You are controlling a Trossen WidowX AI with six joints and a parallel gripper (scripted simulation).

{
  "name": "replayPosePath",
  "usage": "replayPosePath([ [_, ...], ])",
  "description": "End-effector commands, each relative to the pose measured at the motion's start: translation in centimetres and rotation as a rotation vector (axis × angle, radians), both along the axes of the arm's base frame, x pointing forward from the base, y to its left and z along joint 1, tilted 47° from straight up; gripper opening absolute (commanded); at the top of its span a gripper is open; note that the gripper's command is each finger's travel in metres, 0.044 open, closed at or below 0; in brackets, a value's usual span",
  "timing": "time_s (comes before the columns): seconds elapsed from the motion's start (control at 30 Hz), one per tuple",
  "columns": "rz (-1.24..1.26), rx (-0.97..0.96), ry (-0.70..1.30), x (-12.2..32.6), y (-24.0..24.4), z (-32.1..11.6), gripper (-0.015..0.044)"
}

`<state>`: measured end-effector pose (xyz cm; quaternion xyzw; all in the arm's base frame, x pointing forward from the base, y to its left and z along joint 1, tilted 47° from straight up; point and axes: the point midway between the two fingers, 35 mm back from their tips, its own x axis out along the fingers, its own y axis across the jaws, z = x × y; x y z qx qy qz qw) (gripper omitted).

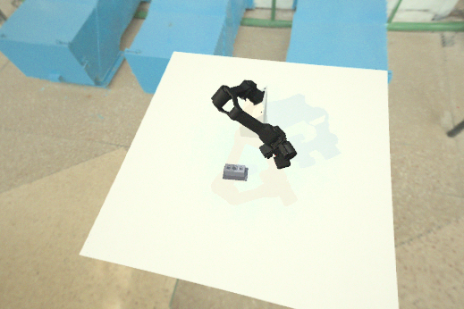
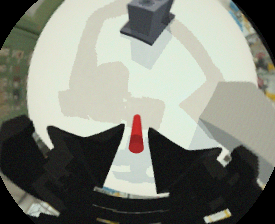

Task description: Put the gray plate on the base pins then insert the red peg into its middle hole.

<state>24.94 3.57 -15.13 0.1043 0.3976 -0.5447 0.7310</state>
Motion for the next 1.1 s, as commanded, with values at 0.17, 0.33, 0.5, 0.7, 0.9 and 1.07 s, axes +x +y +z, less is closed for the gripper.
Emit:
replayPosePath([
  [0.17,0.003,-0.004,0.001,0.0,-0.1,0.0,0.0000],
  [0.33,0.003,-0.004,0.001,0.0,0.0,0.0,0.0000],
  [0.5,0.004,-0.001,0.001,0.1,0.7,0.6,0.0000],
  [0.7,0.005,0.002,0.001,0.1,2.1,1.8,0.0000],
  [0.9,0.005,0.004,0.002,0.1,3.5,3.0,0.0000],
  [1.07,0.005,0.005,0.002,0.0,4.7,4.0,0.0000],
])
